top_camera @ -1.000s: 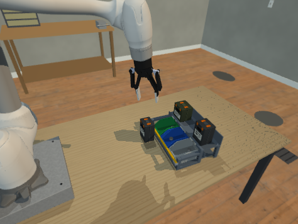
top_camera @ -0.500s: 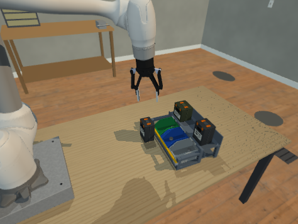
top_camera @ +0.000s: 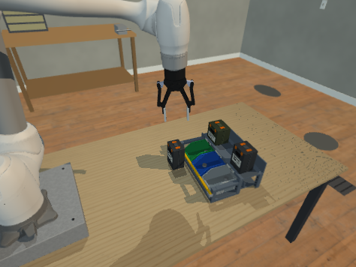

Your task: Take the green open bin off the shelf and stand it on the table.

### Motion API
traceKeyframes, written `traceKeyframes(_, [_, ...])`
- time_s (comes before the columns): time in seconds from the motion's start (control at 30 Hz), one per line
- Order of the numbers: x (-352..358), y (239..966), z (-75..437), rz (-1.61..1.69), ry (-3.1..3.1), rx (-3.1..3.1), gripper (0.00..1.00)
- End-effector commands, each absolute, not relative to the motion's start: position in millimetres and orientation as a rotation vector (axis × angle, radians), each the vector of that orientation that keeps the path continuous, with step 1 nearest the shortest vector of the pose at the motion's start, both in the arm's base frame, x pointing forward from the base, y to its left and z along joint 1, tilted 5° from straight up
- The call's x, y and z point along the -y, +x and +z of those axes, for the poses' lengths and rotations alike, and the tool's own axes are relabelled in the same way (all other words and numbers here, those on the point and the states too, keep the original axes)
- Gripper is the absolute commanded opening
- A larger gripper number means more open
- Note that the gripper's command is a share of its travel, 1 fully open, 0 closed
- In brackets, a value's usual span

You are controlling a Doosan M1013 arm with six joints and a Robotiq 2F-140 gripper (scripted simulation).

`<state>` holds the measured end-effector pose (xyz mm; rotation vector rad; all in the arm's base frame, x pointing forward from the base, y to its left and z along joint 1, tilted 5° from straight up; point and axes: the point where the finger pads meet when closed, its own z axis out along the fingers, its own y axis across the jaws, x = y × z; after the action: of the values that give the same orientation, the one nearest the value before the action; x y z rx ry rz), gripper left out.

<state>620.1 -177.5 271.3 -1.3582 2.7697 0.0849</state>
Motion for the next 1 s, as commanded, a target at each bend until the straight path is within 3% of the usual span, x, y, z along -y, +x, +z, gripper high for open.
traceKeyframes(0.0, [177.8, 619.3, 271.8, 0.106, -1.617, -2.671, 0.57])
traceKeyframes(0.97, [177.8, 619.3, 271.8, 0.126, -1.869, -2.549, 0.57])
